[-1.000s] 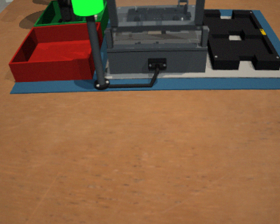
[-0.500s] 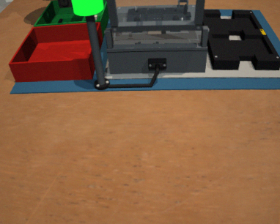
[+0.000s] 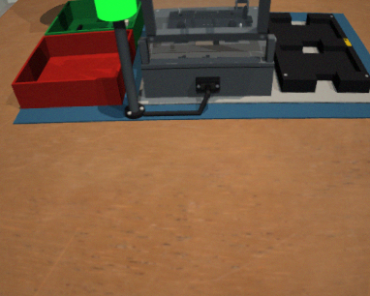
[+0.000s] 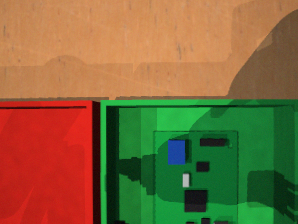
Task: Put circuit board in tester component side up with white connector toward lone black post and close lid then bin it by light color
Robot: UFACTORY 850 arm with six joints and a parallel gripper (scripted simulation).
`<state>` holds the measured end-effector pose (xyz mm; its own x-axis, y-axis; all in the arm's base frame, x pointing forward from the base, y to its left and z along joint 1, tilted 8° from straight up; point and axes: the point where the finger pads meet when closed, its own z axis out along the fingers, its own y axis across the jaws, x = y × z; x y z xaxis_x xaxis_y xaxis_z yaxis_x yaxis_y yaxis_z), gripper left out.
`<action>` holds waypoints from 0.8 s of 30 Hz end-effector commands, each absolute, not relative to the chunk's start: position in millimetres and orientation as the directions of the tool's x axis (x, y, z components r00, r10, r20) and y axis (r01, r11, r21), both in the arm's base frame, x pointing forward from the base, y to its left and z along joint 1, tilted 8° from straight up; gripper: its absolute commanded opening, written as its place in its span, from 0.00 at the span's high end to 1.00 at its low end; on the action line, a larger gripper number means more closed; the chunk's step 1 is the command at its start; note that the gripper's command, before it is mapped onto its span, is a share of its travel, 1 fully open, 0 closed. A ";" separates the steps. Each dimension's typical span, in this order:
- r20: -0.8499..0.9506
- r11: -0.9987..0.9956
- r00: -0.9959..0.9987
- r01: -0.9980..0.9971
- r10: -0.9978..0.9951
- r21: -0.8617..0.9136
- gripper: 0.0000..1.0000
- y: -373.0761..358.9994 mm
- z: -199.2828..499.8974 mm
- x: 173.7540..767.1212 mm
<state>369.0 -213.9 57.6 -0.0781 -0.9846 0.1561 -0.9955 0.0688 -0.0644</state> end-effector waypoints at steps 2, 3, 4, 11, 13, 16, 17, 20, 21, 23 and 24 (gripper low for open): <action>0.131 0.075 -0.075 -0.997 -0.989 0.001 0.00 -212.5 72.7 369.8; 0.131 0.075 -0.075 -0.997 -0.989 0.001 0.00 -212.1 75.6 369.8; 0.131 0.075 -0.075 -0.997 -0.989 0.001 0.00 -211.7 78.4 369.9; 0.131 0.075 -0.075 -0.997 -0.989 0.001 0.00 -209.7 93.6 370.0; 0.131 0.075 -0.075 -0.997 -0.989 0.001 0.00 -209.4 96.0 370.0; 0.131 0.075 -0.075 -0.997 -0.989 0.001 0.00 -209.2 97.9 370.1; 0.131 0.075 -0.075 -0.997 -0.989 0.001 0.00 -209.1 98.1 370.1; 0.131 0.075 -0.075 -0.997 -0.989 0.001 0.00 -209.1 98.3 370.1; 0.131 0.075 -0.075 -0.997 -0.989 0.001 0.00 -209.1 98.3 370.1; 0.131 0.075 -0.075 -0.997 -0.989 0.001 0.00 -209.1 98.3 370.1; 0.131 0.075 -0.075 -0.997 -0.989 0.001 0.00 -209.1 98.3 370.1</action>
<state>369.1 -208.3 96.9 -0.0801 -0.9803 0.1807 -0.9959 0.0712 -0.0549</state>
